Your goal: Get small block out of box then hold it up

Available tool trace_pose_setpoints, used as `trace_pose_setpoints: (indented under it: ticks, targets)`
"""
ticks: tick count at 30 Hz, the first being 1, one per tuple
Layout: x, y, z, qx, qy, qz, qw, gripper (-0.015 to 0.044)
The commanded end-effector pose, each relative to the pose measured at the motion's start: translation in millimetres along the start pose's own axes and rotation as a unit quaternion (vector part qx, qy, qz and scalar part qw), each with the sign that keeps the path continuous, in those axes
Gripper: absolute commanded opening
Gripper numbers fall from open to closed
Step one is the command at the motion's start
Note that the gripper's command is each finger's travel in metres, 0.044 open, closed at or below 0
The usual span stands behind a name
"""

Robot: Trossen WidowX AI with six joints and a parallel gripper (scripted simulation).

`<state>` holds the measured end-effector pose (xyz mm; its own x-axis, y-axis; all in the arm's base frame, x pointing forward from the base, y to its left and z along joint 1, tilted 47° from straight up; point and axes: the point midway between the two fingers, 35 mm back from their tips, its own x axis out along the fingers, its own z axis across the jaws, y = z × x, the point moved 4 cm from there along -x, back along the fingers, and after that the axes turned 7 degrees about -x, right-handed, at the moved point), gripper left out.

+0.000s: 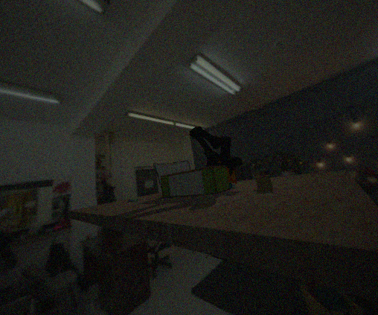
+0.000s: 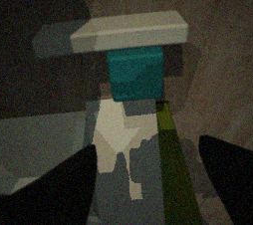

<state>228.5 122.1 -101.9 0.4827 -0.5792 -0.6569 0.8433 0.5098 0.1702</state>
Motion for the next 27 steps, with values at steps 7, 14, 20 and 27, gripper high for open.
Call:
trace_pose_setpoints:
  ticks: [7, 14, 20, 27]
  targets:
    - [16.6, -9.8, -0.1, -0.005, -0.003, -0.005, 1.000, 0.0285]
    - [26.9, -15.0, -0.5, -0.005, -0.003, -0.005, 1.000, 0.0285]
    - [35.2, -19.7, -0.6, -0.005, -0.004, -0.005, 1.000, 0.0285]
    - [44.5, -25.6, -0.2, -0.005, -0.005, -0.005, 1.000, 0.0285]
